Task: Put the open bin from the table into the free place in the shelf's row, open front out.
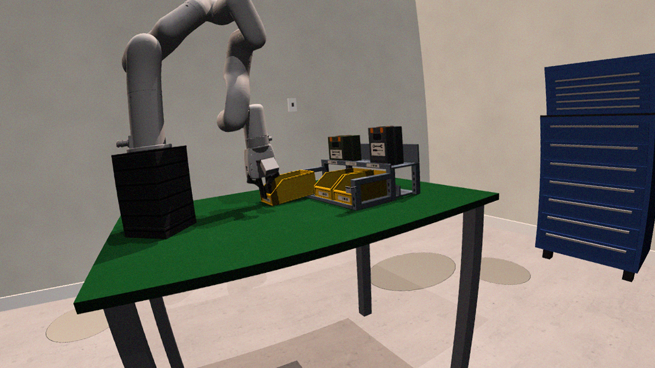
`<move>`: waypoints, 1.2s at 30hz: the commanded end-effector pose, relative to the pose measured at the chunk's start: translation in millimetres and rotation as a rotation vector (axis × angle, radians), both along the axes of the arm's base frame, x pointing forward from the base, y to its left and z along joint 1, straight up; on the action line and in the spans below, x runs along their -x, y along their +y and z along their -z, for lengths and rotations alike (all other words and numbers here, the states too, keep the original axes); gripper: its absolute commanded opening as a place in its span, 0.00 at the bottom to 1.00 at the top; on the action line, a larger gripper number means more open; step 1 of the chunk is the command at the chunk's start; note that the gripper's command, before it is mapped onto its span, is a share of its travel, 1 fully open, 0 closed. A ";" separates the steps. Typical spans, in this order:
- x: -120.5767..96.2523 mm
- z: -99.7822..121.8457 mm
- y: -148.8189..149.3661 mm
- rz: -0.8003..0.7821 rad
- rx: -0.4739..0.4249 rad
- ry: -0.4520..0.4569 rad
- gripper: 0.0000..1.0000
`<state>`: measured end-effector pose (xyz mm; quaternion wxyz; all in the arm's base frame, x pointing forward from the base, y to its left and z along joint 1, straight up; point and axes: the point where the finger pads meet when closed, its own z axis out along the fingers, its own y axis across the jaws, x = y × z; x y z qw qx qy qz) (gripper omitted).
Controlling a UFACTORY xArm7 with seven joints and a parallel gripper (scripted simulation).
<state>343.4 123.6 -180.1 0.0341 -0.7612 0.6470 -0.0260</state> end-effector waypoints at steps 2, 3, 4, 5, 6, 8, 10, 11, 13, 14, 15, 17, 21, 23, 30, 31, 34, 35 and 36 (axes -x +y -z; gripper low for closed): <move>-1.2 -4.0 0.4 0.000 -0.001 -0.003 0.00; -1.2 -5.6 0.4 0.000 -0.001 -0.003 0.00; -1.2 -7.2 0.4 0.000 -0.001 -0.003 0.00; -1.2 -8.8 0.4 0.000 -0.001 -0.003 0.00; -1.2 -8.8 0.4 0.000 -0.001 -0.003 0.00; -1.2 -8.8 0.4 0.000 -0.001 -0.003 0.00; -1.2 -8.8 0.4 0.000 -0.001 -0.003 0.00; -1.2 -8.8 0.4 0.000 -0.001 -0.003 0.00; -1.2 -8.8 0.4 0.000 -0.001 -0.003 0.00; -1.2 -8.8 0.4 0.000 -0.001 -0.003 0.00; -1.2 -8.8 0.4 0.000 -0.001 -0.003 0.00; -1.2 -8.8 0.4 0.000 -0.001 -0.003 0.00; -1.2 -18.3 0.3 0.000 -0.001 -0.003 0.00; -1.3 -20.7 0.3 0.000 -0.001 -0.003 0.00; -1.3 -20.7 0.3 0.000 -0.001 -0.003 0.00; -1.3 -20.7 0.3 0.000 -0.001 -0.003 0.00; -1.3 -20.7 0.3 0.000 -0.001 -0.003 0.00; -1.2 -20.4 0.3 0.000 -0.001 -0.003 0.00; -1.3 -20.1 0.3 0.000 -0.001 -0.003 0.00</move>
